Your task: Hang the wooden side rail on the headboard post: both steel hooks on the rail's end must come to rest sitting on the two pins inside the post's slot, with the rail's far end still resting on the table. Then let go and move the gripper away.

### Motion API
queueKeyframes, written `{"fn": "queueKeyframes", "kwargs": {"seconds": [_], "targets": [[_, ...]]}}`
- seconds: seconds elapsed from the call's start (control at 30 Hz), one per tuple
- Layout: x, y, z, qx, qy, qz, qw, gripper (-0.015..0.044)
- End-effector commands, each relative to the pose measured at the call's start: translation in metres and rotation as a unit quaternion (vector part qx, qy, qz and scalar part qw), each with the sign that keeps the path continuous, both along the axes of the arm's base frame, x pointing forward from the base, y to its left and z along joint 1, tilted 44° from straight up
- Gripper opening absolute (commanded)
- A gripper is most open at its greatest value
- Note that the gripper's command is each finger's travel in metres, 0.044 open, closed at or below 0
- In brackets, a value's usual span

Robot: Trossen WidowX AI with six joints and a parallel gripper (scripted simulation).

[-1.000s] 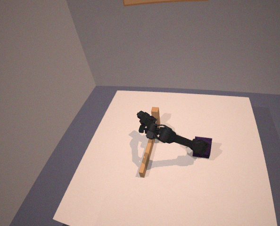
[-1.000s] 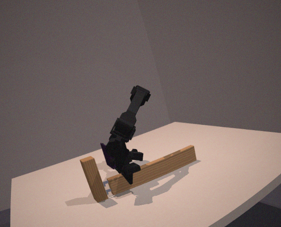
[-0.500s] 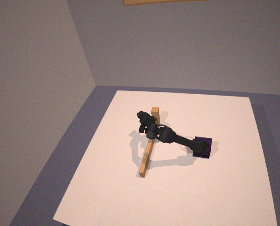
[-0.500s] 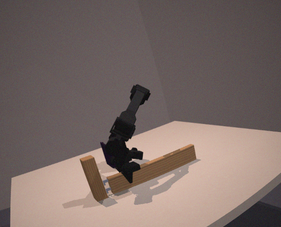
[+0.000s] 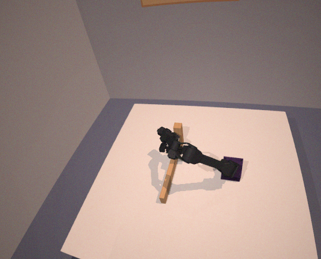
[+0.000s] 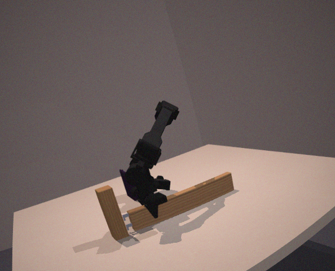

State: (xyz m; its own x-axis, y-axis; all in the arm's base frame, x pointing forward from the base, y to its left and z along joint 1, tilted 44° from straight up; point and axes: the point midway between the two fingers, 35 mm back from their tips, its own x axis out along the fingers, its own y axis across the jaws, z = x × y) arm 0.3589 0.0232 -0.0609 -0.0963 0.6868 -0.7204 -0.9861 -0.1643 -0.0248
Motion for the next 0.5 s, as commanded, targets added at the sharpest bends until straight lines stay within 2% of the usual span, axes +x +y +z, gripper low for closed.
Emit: {"fn": "queueKeyframes", "kwargs": {"seconds": [0.0, 0.47], "targets": [[0.0025, -0.0057, 0.0037, -0.002, -0.007, -0.003, 1.0, 0.0], [0.0027, -0.0073, 0.0053, -0.002, -0.007, -0.003, 1.0, 0.0]]}}
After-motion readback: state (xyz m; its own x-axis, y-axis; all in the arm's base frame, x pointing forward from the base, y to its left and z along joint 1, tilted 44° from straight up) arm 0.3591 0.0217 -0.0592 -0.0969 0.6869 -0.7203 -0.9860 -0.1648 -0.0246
